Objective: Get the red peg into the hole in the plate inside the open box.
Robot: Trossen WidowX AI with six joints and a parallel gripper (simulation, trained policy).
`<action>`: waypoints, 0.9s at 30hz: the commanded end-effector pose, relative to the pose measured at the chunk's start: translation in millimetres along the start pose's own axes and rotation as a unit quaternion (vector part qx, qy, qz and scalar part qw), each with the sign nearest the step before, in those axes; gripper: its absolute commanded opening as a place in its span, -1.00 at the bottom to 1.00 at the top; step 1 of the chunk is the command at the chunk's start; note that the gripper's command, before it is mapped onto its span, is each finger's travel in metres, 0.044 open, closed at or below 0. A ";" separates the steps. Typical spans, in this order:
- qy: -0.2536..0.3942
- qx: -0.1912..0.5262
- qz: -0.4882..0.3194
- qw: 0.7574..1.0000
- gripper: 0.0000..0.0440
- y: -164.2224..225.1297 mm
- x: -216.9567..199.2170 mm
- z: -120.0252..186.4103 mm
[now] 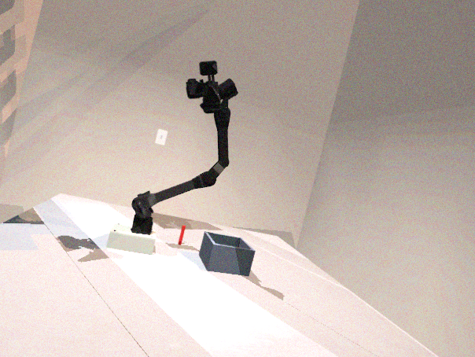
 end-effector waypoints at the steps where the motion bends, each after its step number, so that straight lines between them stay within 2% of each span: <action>1: -0.005 -0.014 0.006 1.000 0.90 -6.0 -0.1 -2.8; 4: -0.020 -0.064 0.010 0.998 1.00 -28.6 0.6 -11.0; 14: -0.054 -0.232 -0.018 0.971 0.97 -115.8 -1.4 -18.8; 20: -0.067 -0.331 -0.035 0.941 0.97 -166.1 -7.1 -8.3; 27: -0.076 -0.441 -0.055 0.893 0.98 -218.7 -18.1 16.8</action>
Point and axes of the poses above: the point midway between the two fingers, 35 mm back from their tips, its own z axis back along the fingers, its own x axis across the jaws, y = z × x, the point moved 6 cm from there along z, back along the fingers, and after that the axes turned 9 degrees about z, right-handed, at the moved point
